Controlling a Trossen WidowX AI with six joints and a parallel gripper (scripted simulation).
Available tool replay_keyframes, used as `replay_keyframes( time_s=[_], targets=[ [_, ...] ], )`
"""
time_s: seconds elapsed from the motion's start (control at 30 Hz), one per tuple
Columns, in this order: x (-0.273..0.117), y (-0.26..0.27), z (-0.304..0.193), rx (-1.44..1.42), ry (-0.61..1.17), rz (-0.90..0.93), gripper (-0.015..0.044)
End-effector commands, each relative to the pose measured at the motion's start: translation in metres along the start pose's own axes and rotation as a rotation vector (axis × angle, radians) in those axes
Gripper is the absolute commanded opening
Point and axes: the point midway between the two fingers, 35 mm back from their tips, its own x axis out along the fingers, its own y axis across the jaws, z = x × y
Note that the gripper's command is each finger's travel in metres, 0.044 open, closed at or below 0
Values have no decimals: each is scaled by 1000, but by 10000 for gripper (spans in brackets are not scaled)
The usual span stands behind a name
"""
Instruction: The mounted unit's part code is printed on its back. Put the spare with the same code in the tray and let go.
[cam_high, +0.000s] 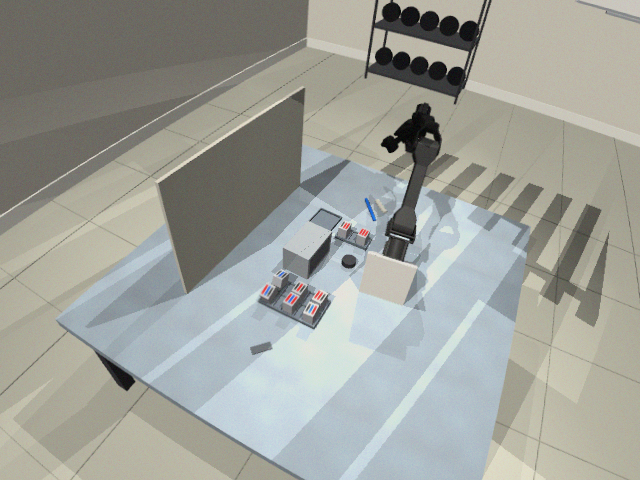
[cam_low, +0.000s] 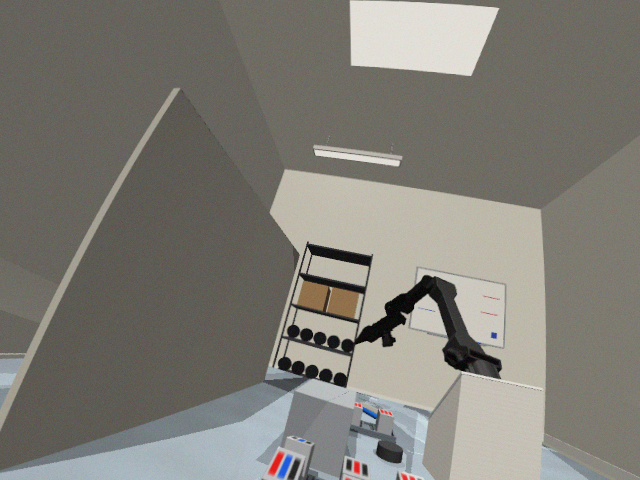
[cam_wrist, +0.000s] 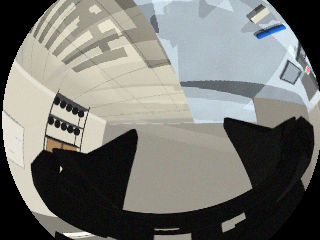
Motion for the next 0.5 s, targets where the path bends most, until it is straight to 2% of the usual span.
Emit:
replay_keyframes(
  time_s=[0.0, 0.23, 0.47],
  targets=[
    [37, -49, -3, -99, -43, -134, 440],
    [75, -134, -16, -305, -85, -352, 440],
    [93, -236, -30, -599, -98, -609, 440]
  ],
)
